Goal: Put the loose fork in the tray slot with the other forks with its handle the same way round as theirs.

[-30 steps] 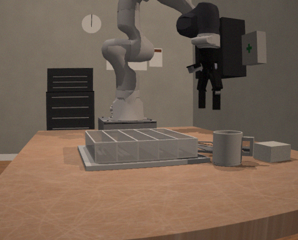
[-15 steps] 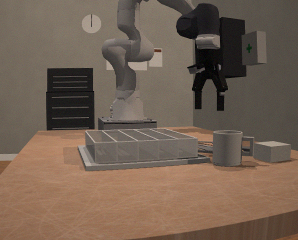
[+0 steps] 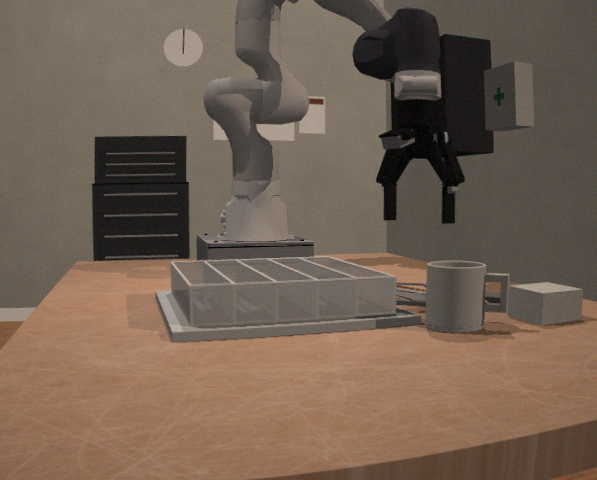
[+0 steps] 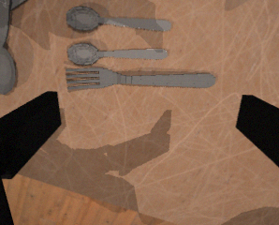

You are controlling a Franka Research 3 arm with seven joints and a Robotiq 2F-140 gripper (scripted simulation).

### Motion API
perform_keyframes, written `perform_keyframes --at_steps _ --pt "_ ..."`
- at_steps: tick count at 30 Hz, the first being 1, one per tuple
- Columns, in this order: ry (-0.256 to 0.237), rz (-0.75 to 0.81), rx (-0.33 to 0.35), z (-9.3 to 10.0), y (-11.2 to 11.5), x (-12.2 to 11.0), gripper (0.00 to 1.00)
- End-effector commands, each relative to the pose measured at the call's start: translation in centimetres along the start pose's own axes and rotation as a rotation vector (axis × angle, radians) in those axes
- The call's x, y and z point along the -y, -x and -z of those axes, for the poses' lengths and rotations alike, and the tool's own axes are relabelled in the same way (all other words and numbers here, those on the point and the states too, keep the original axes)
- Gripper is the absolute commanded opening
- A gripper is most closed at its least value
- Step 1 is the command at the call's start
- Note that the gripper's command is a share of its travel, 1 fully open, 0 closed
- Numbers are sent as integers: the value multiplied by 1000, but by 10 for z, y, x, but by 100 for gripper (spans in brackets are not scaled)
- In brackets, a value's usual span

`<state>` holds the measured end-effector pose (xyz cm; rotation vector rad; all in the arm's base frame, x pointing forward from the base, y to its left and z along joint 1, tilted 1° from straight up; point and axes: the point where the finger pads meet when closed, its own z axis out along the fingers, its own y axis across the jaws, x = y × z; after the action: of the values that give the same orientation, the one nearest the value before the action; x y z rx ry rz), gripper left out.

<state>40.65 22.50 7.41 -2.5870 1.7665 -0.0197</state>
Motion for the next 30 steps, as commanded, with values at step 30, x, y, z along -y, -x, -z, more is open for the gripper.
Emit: perform_keyframes --at_steps 30 --pt "-6 611 14 -9 0 -1 100"
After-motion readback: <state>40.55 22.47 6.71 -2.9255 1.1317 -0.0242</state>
